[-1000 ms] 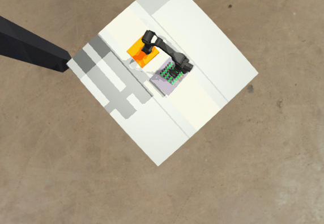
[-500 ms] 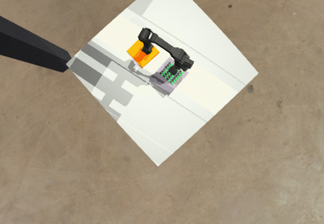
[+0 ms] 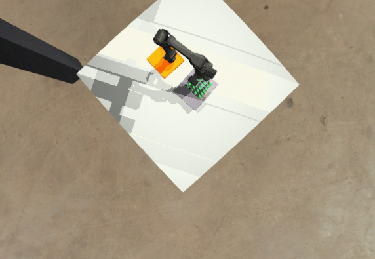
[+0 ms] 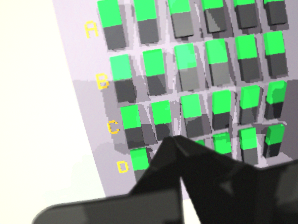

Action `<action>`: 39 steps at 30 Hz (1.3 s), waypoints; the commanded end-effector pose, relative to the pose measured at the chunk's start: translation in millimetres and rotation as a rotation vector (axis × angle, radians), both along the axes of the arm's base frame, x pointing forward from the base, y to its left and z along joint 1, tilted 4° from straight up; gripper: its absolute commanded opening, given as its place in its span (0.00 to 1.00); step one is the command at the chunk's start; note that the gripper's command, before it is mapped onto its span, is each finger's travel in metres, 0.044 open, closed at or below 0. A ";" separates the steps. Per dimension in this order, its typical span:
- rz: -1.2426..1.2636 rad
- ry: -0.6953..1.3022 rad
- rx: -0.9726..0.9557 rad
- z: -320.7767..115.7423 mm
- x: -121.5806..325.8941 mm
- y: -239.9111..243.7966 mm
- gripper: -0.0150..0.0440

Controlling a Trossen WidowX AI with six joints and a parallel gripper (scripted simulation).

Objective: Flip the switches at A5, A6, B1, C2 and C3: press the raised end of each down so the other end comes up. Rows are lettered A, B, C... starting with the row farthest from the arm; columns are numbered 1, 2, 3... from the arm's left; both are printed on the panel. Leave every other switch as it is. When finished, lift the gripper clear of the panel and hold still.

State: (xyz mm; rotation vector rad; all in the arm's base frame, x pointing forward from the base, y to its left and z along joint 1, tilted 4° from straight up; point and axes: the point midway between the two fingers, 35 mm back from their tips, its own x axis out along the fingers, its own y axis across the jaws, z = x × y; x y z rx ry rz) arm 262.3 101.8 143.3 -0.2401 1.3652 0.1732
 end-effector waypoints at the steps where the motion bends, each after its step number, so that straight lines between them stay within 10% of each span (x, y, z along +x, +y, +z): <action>1: 0.002 0.026 -0.007 -25.1 1.3 -2.5 0.25; 39: 0.001 0.033 -0.009 -59.6 7.7 -3.4 0.25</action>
